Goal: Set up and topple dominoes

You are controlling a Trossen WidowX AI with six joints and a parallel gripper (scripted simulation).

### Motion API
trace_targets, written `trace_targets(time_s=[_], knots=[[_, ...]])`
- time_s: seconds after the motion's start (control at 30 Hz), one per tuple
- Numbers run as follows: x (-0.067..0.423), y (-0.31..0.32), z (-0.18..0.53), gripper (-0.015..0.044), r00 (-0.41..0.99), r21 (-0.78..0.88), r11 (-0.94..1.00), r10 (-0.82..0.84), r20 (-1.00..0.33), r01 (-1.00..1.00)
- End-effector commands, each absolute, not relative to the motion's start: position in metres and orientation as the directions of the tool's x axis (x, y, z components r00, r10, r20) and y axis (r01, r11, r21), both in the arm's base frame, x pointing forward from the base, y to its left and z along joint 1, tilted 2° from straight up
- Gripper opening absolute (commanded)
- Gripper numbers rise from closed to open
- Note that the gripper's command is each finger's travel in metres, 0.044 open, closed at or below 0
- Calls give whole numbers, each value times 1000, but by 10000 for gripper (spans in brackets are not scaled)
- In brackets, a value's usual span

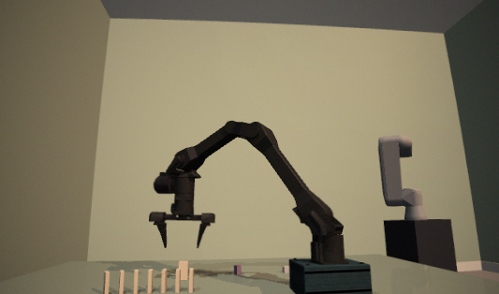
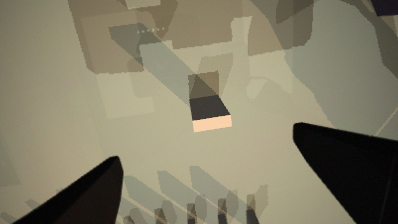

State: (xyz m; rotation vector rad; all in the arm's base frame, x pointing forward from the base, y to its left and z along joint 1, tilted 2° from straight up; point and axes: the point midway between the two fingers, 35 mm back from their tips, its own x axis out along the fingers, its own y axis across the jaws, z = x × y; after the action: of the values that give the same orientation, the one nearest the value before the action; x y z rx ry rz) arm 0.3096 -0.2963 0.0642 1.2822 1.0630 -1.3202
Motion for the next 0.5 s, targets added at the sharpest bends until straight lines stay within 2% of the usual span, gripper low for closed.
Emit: trace_targets(time_s=[0.0,0.47], knots=[[305,-295,25,440,4,12,-149,-52,-999,989],[305,-296,6,440,4,12,-149,-52,-999,989]])
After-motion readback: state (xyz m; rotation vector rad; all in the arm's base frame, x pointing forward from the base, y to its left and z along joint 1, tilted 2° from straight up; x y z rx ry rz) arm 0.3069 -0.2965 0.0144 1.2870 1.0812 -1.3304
